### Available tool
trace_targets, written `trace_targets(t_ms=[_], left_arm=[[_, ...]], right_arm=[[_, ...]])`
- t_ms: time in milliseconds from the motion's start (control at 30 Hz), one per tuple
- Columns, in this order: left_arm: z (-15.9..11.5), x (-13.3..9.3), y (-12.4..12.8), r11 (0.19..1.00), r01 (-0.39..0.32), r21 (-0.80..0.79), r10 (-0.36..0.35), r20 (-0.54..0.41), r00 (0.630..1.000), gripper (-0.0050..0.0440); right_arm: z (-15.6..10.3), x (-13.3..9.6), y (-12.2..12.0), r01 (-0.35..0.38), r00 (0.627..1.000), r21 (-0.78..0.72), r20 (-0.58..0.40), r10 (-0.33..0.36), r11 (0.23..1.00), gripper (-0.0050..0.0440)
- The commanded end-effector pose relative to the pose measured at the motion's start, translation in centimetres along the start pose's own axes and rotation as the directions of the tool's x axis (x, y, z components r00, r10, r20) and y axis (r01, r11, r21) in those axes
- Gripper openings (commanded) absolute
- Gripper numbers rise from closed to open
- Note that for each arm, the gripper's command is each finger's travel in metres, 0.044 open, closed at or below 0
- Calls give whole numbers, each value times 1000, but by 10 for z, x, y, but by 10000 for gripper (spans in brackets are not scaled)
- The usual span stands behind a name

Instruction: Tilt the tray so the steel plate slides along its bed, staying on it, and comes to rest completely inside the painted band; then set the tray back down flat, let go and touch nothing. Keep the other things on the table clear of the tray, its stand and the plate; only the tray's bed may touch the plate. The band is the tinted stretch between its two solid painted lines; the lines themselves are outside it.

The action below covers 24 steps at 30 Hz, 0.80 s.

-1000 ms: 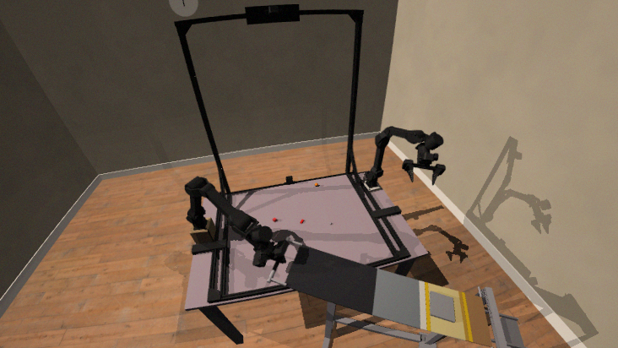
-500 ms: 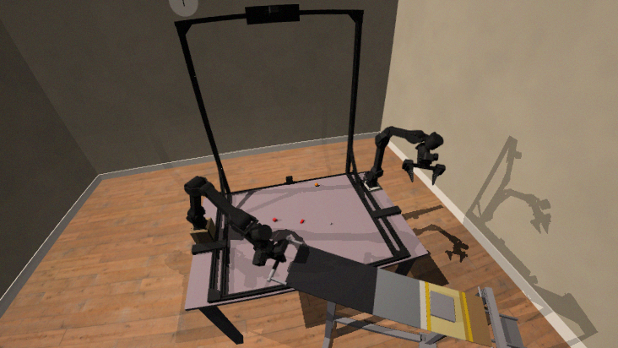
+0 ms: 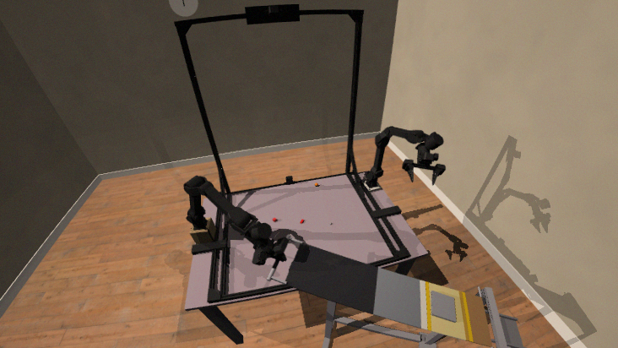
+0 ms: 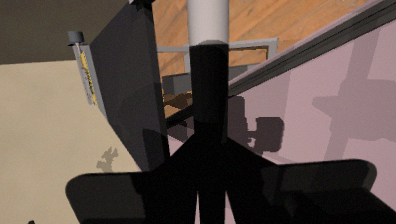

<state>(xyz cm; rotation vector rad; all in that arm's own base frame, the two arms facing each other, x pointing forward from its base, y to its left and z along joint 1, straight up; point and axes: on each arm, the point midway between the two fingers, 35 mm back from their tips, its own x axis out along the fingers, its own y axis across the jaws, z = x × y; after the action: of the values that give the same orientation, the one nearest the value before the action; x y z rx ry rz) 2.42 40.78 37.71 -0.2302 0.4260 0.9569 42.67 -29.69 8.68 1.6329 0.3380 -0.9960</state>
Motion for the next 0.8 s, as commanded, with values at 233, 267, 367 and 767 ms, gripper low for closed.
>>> trace_targets(t_ms=[233,267,367,767], left_arm=[[1,0,0,1000,1,4,-1,2,1000,440],[1,0,0,1000,1,4,-1,2,1000,440],[1,0,0,1000,1,4,-1,2,1000,440],[1,0,0,1000,1,4,-1,2,1000,440]], right_arm=[[1,13,-13,-27,1000,-2,5,27,1000,0],[1,14,-15,-23,1000,-2,5,23,1000,0],[1,17,-18,-13,1000,-2,5,13,1000,0],[1,28,-31,20,1000,-1,5,-20,1000,0]])
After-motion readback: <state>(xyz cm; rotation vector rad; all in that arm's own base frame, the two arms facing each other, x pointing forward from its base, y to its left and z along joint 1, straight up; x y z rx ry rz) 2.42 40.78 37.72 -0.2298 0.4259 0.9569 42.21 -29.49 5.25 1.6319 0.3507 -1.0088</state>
